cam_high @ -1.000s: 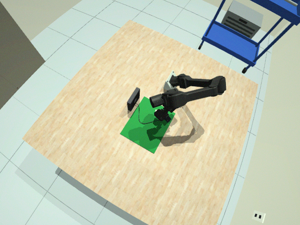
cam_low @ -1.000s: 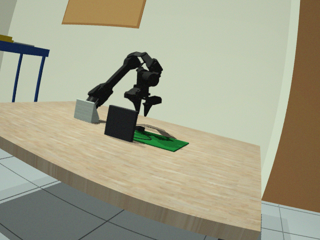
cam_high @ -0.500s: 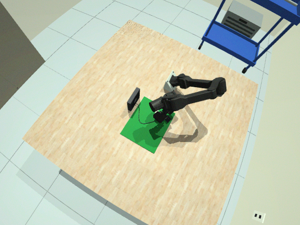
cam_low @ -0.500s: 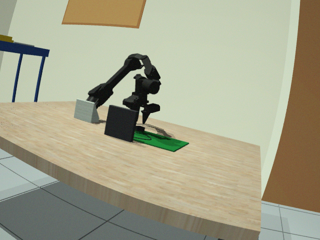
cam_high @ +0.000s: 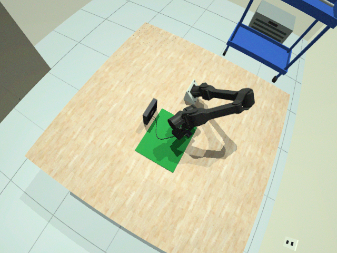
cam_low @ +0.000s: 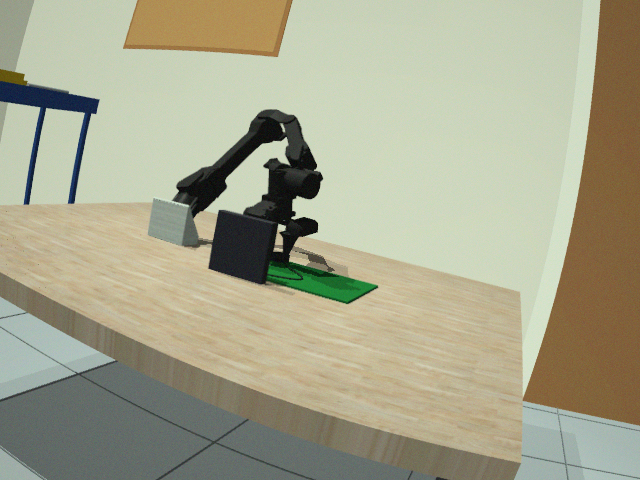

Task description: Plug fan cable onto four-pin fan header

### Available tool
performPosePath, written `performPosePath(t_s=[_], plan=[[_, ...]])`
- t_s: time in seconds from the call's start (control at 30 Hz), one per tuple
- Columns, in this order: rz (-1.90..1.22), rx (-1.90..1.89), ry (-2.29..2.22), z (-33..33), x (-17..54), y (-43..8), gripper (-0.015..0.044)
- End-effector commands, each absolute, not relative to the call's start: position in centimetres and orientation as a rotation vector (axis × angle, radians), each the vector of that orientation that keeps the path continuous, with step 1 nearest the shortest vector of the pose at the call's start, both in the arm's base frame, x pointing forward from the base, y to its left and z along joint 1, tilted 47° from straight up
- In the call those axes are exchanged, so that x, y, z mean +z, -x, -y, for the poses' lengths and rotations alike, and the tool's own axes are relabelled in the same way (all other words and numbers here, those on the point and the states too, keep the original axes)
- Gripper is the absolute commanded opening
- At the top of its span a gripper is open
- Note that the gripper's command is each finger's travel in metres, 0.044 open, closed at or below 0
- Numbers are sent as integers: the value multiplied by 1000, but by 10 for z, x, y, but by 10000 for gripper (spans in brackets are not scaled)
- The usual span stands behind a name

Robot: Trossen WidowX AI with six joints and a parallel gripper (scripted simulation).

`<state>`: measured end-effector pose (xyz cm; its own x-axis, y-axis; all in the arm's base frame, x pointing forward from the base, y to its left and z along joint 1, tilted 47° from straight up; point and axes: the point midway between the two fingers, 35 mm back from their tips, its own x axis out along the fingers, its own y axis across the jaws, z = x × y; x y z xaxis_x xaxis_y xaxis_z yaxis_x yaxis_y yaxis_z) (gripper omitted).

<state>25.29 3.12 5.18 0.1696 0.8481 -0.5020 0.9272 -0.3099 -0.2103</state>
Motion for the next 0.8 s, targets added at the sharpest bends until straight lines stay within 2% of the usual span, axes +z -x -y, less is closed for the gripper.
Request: performPosePath(t_s=[0.0, 0.2, 0.37, 0.7, 0.77], plan=[[-1760, -830, -2293, -38, 47, -252, 210], [-1761, -830, -2294, -40, 46, -252, 210], [-1755, -824, -2287, -37, 47, -253, 79], [-1755, -824, -2287, -37, 47, -253, 0], [-1754, -826, -2287, -34, 49, -253, 0]])
